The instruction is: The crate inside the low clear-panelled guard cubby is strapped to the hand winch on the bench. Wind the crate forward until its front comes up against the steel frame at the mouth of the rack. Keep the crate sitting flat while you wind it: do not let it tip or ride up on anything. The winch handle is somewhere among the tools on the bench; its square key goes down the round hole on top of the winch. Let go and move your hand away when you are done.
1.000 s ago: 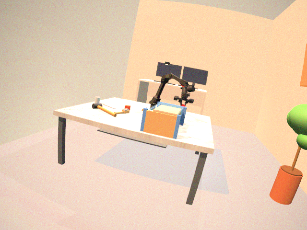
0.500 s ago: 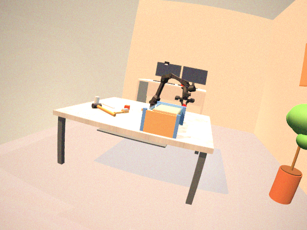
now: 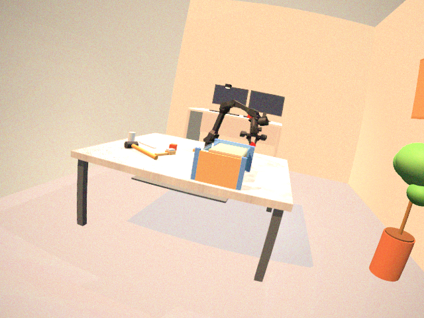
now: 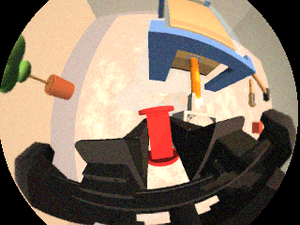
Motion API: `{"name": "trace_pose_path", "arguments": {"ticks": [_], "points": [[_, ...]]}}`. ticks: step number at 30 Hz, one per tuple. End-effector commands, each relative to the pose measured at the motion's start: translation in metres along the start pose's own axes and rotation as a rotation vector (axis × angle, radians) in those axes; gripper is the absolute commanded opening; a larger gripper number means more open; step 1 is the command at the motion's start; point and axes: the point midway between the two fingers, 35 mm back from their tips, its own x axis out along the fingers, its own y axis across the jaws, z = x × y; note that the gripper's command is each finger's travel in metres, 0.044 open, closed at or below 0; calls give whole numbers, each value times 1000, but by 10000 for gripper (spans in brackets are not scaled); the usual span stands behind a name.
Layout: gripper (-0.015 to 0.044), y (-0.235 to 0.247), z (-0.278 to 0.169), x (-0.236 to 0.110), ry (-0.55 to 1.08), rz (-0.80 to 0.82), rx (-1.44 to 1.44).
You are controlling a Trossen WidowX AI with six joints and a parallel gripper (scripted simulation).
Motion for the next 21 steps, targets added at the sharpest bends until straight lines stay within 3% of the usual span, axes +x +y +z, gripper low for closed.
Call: {"name": "trace_pose_path", "arguments": {"ticks": [1,21], "points": [[0,4,-20,-4,38,6,-24],[0,2,-49,-18,41,6,-24]]}}
